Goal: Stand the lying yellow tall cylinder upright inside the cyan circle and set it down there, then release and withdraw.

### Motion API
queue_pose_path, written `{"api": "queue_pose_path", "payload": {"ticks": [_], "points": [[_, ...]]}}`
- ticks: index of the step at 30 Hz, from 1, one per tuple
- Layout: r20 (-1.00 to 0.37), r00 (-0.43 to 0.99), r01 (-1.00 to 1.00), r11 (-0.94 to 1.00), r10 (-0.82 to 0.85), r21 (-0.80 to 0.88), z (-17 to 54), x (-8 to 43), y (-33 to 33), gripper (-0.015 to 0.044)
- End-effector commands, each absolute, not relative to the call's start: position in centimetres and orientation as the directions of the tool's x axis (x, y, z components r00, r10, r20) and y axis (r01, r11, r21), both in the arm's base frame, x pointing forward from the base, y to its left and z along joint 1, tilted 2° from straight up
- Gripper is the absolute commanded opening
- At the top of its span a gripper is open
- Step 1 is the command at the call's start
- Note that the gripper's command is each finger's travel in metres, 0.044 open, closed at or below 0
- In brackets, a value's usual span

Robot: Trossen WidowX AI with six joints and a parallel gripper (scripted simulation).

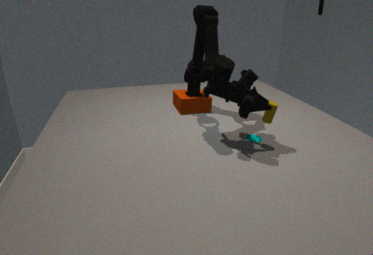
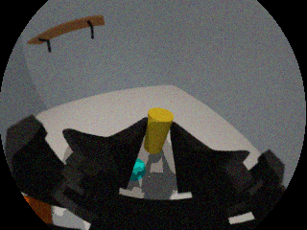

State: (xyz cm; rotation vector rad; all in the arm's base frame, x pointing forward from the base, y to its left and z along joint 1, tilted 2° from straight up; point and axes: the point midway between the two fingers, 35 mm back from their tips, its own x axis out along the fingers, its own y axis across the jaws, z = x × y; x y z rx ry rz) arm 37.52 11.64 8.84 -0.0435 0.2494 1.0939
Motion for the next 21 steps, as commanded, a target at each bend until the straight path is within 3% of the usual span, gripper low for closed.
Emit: {"api": "queue_pose_path", "payload": {"ticks": [1,21], "points": [[-0.203,0.425,-0.889,0.449,0.882,0.087,9.0,37.0,11.5,0.0105],[-0.127,0.394,-0.913,0.404,0.91,0.056,9.6,34.9,10.9,0.0105]]}}
